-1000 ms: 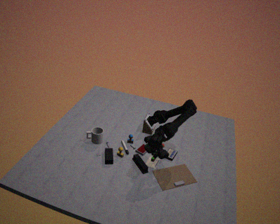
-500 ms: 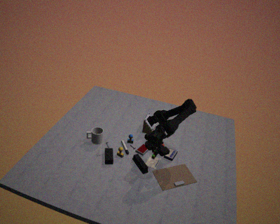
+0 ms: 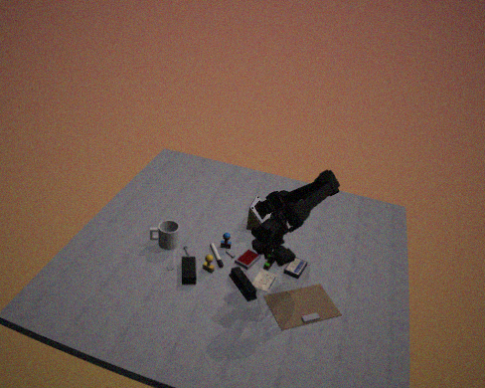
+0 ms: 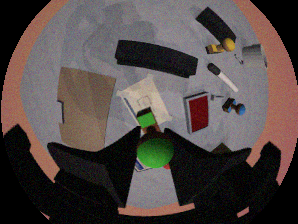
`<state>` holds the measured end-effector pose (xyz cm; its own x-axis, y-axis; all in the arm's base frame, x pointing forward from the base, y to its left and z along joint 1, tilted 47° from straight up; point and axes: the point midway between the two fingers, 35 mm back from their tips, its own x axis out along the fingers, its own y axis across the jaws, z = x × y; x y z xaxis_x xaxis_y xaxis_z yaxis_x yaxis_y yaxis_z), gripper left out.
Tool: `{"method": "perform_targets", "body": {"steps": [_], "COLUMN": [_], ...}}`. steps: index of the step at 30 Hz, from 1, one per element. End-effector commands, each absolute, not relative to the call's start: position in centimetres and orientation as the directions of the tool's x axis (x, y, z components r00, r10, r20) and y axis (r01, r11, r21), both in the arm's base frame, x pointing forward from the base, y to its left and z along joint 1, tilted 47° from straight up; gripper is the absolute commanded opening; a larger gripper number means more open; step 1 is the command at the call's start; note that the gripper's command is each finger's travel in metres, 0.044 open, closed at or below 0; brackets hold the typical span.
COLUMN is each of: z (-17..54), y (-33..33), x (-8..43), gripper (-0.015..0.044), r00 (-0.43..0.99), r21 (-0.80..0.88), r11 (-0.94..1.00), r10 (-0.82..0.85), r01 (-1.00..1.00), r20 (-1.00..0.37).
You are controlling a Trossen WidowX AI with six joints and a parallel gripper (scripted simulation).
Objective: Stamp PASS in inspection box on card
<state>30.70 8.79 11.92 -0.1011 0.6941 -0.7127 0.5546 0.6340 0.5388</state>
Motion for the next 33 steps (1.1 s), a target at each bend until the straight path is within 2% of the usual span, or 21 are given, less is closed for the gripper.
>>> {"method": "perform_targets", "body": {"steps": [1,33], "z": [12.4,0.5], "y": [8.3,-2.4], "x": [30.8,37.1], "gripper": [0.0,0.0], "r00": [-0.101,-0.098], "r21": [0.539,0.539], "r11": [0.638,0.643], "r10": [0.691,0.686], "r01": [0.55,0.544], "r20": [-0.716,-0.721]}}
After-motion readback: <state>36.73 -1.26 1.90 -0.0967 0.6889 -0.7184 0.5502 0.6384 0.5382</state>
